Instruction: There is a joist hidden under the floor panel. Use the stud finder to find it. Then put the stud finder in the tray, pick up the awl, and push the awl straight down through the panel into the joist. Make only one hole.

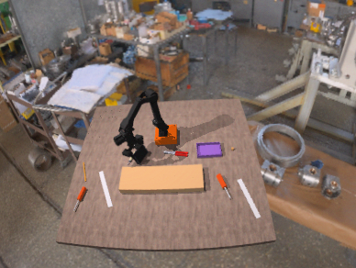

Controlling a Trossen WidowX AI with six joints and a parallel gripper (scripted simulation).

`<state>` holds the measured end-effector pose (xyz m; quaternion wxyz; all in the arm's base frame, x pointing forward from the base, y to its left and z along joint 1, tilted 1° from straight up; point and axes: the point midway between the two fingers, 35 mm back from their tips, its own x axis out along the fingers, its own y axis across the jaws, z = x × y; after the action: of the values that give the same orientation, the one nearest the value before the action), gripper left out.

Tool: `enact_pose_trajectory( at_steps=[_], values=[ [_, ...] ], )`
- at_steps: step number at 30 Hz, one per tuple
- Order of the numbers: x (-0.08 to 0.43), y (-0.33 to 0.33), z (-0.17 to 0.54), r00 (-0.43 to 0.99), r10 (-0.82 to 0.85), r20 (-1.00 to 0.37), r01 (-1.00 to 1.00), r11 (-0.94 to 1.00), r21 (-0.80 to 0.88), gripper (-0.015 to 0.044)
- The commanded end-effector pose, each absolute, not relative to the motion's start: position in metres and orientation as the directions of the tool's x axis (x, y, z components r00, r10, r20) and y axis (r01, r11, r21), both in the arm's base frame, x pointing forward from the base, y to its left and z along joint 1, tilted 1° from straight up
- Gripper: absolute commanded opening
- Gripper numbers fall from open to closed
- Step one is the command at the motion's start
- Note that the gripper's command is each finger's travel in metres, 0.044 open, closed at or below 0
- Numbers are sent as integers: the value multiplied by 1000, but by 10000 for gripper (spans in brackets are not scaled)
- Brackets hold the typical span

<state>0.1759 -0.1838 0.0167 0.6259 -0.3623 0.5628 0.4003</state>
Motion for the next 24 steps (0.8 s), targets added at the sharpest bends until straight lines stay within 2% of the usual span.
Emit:
enact_pose_trajectory(
  at_steps=[1, 3, 24],
  values=[
    [178, -185, 26, 55, 90, -994, -911, 412, -13, 51],
    [178, -185, 30, 55, 90, -994, -911, 412, -13, 0],
    [176, -184, 70, 55, 90, -994, -911, 412, -13, 0]
  ],
)
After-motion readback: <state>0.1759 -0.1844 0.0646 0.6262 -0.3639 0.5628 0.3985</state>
